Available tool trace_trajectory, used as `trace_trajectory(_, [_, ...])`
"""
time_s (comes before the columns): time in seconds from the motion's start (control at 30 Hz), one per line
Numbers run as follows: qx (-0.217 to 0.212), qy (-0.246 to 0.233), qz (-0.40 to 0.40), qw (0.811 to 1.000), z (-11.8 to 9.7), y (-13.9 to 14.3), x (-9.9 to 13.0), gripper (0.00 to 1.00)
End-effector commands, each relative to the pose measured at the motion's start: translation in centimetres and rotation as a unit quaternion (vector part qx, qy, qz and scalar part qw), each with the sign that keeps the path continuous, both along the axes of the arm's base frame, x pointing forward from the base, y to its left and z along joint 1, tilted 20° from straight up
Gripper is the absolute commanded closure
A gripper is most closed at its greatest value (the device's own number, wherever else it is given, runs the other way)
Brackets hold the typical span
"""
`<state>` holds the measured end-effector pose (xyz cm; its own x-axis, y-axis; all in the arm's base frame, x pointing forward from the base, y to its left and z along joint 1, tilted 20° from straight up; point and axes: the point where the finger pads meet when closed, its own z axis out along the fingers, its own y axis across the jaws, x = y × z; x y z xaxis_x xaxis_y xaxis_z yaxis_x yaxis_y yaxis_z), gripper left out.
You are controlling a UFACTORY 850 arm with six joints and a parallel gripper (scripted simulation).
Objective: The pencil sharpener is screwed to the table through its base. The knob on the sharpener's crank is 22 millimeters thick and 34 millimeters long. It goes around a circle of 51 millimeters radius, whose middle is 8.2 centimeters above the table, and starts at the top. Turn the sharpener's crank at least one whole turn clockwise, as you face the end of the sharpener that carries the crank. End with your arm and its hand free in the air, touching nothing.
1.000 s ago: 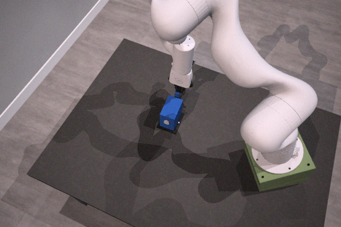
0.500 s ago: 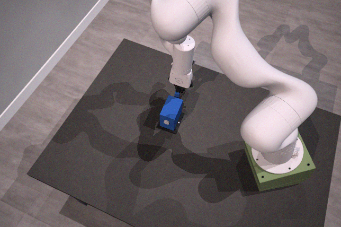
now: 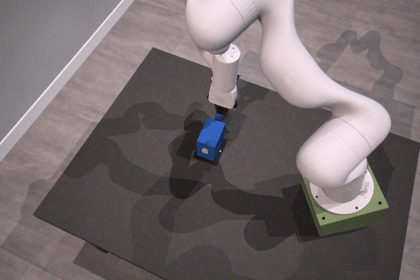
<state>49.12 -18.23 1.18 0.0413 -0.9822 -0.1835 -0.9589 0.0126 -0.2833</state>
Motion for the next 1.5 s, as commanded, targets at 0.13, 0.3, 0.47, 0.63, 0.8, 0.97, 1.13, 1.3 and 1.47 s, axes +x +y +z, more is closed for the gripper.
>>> trace_trajectory(0.13, [0.000, -0.001, 0.000, 1.000, 0.1, 0.0, 0.1, 1.00])
trace_trajectory(0.3, [0.000, -0.001, 0.000, 1.000, 0.1, 0.0, 0.1, 1.00])
trace_trajectory(0.47, [0.000, -0.001, 0.000, 1.000, 0.1, 0.0, 0.3, 1.00])
trace_trajectory(0.63, [0.000, -0.001, 0.000, 1.000, 0.2, 0.0, 0.6, 1.00])
trace_trajectory(0.8, [0.000, -0.001, 0.000, 1.000, 0.3, 0.0, 1.2, 1.00])
trace_trajectory(0.97, [0.000, -0.001, 0.000, 1.000, 0.3, 0.0, 2.0, 1.00])
trace_trajectory(1.13, [0.000, -0.001, 0.000, 1.000, 0.1, 0.0, 2.6, 1.00])
trace_trajectory(1.3, [0.000, -0.001, 0.000, 1.000, -0.4, 0.2, 4.0, 1.00])
trace_trajectory(1.47, [0.000, -0.001, 0.000, 1.000, -1.4, 0.4, 5.3, 1.00])
